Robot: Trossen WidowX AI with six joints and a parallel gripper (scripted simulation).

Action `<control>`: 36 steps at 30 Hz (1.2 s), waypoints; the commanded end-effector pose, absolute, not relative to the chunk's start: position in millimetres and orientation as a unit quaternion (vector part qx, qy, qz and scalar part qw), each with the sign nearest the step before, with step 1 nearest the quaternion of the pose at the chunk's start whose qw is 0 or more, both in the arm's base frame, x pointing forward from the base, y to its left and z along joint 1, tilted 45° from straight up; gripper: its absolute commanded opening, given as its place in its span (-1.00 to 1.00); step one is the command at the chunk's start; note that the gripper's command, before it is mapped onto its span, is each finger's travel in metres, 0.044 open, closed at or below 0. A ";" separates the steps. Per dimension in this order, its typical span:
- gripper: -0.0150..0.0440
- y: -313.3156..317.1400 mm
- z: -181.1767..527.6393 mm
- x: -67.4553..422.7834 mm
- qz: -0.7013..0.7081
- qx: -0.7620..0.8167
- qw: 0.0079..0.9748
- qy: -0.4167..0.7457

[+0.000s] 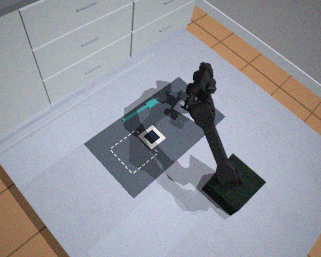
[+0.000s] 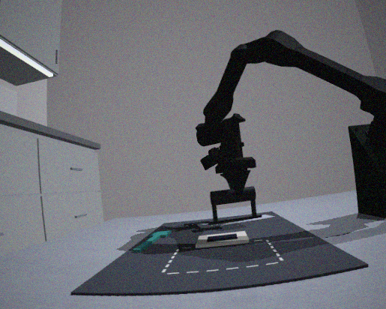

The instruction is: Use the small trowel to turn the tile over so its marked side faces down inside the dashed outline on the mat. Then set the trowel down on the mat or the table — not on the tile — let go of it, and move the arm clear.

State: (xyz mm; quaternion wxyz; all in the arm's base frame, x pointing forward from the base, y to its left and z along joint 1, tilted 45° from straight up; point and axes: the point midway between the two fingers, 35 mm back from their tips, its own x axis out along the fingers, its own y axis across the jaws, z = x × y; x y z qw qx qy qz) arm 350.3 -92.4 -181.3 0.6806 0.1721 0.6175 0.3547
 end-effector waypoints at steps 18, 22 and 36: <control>-0.05 -92.0 -181.9 350.3 0.528 -0.047 0.700 0.478; -0.05 -92.0 -181.9 350.3 0.555 -0.087 0.696 0.447; 0.42 -92.0 -181.9 350.3 0.559 -0.094 0.696 0.441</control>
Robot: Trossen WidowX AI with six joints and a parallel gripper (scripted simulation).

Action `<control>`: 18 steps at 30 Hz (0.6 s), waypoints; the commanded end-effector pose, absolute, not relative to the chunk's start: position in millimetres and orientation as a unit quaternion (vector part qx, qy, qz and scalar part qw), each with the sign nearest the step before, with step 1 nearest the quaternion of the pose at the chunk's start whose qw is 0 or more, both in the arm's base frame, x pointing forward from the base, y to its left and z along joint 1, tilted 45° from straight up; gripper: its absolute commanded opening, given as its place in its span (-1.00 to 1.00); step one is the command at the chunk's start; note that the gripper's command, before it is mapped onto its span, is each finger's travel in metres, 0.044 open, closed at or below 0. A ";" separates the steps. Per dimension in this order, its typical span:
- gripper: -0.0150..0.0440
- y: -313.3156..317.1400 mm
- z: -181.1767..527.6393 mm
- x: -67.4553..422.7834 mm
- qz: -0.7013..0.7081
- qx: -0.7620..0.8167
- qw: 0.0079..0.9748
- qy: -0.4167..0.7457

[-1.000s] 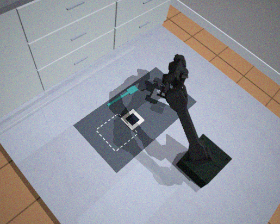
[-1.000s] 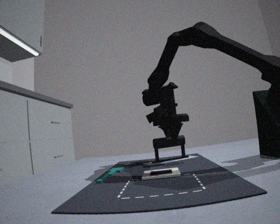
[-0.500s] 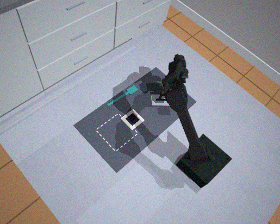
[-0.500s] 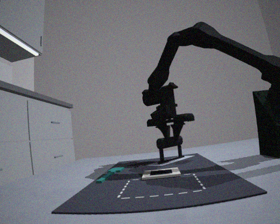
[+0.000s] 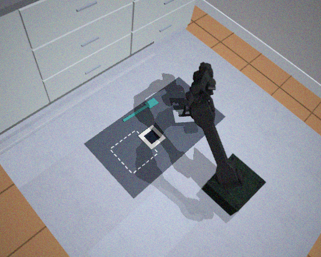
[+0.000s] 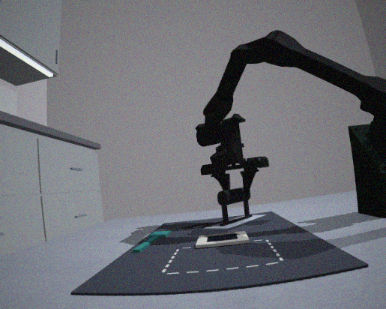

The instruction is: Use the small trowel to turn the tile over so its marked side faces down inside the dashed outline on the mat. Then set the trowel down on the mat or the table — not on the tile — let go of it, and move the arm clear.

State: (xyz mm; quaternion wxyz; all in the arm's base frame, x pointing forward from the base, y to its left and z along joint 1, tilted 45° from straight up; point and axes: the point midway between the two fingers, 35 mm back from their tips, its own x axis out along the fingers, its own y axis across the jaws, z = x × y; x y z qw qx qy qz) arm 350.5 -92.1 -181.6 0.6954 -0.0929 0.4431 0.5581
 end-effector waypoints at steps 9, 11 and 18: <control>0.42 -92.0 -181.9 350.3 0.559 -0.094 0.696 0.441; 0.42 -92.0 -181.9 350.3 0.559 -0.094 0.696 0.441; 0.42 -107.9 -165.4 349.9 0.561 -0.098 0.695 0.439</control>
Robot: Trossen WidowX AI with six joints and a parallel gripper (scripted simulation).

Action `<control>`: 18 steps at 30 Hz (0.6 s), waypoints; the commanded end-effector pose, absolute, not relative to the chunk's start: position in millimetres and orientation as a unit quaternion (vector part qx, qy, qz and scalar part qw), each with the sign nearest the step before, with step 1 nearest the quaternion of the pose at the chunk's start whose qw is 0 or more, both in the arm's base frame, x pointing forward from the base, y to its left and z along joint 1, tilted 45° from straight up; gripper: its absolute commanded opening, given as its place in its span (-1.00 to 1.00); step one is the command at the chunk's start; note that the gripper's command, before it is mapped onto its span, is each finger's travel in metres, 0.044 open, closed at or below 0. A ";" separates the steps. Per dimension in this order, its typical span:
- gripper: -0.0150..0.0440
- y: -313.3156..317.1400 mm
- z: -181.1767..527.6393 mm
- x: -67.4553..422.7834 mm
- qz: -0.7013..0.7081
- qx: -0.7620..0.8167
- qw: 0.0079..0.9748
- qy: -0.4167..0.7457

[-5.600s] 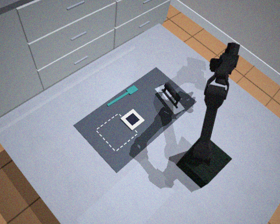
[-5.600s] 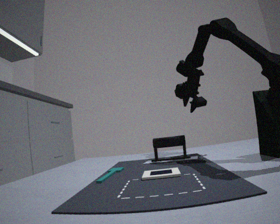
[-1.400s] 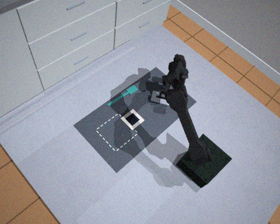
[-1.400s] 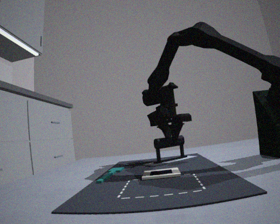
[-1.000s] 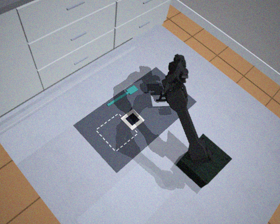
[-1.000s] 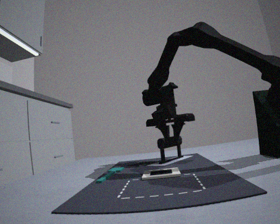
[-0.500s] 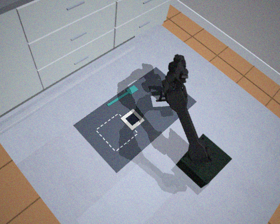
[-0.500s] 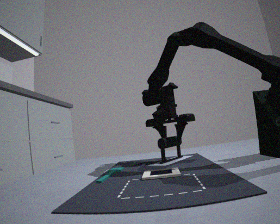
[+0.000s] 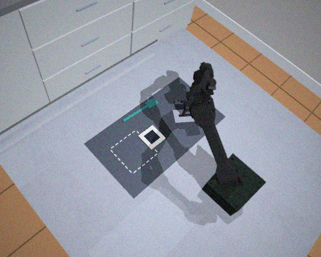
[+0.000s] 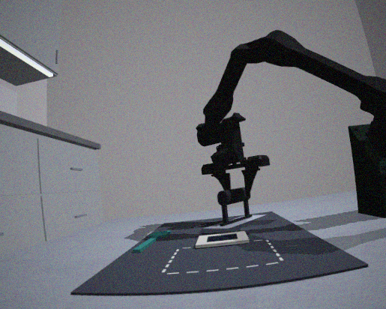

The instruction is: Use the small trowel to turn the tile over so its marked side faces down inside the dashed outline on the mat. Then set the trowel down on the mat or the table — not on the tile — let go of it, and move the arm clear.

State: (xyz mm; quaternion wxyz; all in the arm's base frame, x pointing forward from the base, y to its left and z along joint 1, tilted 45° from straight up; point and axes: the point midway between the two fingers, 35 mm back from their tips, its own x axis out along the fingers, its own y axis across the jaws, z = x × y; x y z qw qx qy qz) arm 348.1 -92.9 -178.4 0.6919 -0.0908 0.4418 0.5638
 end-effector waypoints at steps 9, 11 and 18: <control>0.42 -123.5 -148.3 348.2 0.564 -0.102 0.694 0.436; 0.42 -121.5 -146.7 351.1 0.559 -0.094 0.695 0.442; 0.42 -115.4 -145.1 357.3 0.548 -0.077 0.698 0.455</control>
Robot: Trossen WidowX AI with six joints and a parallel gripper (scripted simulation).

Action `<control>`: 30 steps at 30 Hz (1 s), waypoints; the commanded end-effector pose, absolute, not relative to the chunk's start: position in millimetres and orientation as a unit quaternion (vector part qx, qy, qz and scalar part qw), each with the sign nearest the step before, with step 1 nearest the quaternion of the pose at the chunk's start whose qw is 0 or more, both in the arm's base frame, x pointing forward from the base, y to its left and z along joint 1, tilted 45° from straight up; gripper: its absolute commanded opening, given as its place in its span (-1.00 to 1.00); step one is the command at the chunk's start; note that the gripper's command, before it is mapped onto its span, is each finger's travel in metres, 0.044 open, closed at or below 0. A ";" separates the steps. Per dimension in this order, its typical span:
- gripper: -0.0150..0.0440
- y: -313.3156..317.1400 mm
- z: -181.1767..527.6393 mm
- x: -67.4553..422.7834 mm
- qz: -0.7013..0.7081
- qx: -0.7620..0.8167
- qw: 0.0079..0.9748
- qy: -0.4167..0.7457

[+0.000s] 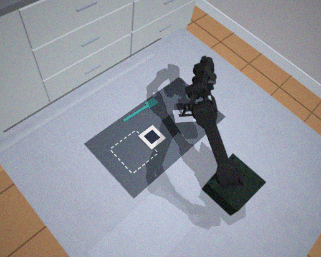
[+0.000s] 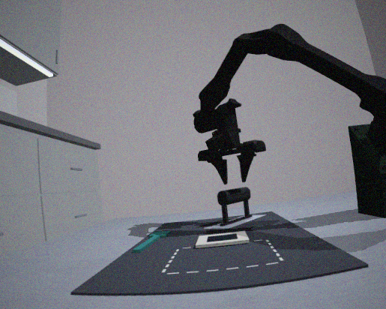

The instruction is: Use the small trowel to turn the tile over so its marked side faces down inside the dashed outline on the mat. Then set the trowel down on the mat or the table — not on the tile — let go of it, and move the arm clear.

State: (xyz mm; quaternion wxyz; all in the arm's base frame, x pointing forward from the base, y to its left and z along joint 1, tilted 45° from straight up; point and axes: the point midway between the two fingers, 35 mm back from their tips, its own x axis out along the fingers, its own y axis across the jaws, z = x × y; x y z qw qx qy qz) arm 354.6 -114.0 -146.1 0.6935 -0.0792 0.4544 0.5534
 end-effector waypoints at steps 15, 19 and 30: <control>0.42 -98.4 -162.8 357.5 0.548 -0.077 0.698 0.455; 0.42 -93.8 -167.4 357.3 0.548 -0.077 0.698 0.455; 0.25 -85.2 -175.7 356.6 0.548 -0.077 0.698 0.455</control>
